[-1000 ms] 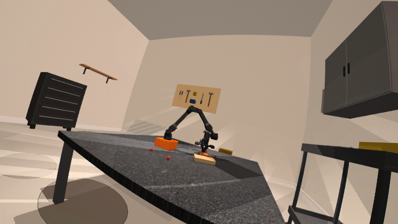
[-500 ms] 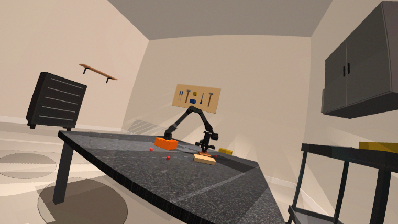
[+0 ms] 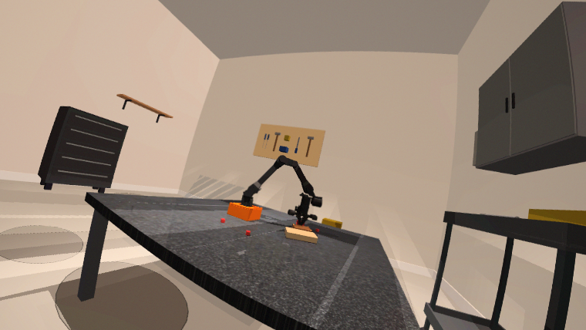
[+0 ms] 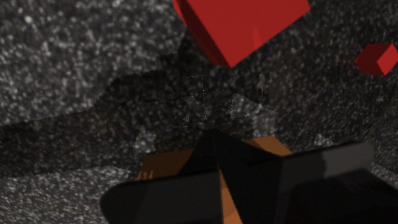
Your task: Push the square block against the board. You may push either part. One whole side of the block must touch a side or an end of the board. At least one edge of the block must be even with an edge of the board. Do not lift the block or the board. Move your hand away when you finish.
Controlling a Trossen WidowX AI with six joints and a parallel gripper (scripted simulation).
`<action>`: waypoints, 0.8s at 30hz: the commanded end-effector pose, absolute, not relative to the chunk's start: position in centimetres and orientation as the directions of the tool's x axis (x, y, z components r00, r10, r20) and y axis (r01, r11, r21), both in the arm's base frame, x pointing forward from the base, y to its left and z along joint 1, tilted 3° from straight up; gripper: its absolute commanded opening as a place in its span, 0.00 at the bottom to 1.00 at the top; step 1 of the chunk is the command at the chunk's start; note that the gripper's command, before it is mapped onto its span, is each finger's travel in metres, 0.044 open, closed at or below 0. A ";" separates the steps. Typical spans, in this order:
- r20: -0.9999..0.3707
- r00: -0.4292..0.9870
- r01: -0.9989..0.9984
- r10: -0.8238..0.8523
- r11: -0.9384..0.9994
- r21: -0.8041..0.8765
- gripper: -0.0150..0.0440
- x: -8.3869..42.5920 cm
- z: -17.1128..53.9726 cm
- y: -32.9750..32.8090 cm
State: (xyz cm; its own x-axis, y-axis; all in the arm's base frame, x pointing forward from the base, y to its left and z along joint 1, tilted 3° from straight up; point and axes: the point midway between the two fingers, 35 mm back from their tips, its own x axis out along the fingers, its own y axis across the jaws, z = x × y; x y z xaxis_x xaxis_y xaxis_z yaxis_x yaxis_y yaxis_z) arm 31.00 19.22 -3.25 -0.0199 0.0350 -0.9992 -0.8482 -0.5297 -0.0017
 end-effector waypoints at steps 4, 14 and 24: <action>-0.999 -0.016 -0.849 0.030 -0.528 -0.003 0.25 31.7 -3.3 18.2; -0.999 -0.015 -0.849 0.030 -0.528 -0.003 0.25 32.3 -3.4 17.1; -0.999 -0.015 -0.849 0.030 -0.528 -0.003 0.25 32.0 -3.3 17.7</action>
